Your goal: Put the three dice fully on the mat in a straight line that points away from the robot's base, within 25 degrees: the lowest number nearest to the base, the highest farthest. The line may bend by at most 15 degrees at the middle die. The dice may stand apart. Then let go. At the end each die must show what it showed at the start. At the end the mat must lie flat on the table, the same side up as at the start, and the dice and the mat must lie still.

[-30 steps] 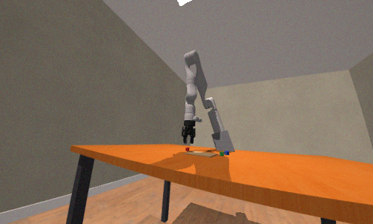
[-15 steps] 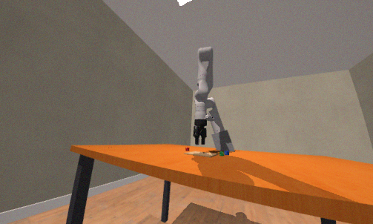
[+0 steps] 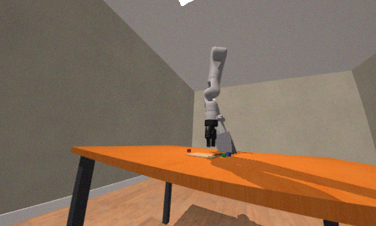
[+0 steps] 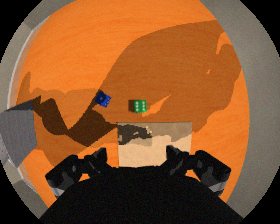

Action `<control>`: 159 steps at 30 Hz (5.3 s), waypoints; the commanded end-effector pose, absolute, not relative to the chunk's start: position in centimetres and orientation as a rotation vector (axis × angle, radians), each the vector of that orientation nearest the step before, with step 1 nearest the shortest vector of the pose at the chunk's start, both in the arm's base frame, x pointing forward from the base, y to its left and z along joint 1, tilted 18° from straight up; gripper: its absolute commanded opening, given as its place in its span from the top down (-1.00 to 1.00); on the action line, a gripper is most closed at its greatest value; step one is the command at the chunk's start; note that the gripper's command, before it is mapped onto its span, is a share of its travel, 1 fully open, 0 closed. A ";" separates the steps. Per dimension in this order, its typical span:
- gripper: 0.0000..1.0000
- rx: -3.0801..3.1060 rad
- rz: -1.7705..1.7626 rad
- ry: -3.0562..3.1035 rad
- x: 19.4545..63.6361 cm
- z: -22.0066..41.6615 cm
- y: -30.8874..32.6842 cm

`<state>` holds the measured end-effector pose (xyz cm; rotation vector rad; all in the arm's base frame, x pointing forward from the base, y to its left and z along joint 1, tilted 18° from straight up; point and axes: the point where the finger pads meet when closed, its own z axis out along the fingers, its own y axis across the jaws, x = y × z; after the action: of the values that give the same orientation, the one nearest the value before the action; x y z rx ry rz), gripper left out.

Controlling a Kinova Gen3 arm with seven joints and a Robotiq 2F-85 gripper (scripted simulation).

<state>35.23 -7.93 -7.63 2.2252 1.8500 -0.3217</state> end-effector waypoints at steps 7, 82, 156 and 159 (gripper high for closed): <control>-1.00 2.204 -0.326 1.870 35.4 -7.9 -7.2; -1.00 2.204 -0.326 1.870 29.4 -8.6 -4.6; -1.00 2.204 -0.326 1.870 29.6 1.8 -1.1; -1.00 2.204 -0.326 1.870 29.6 1.8 -1.1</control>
<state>29.56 -1.20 1.74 2.2050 1.8689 -0.3278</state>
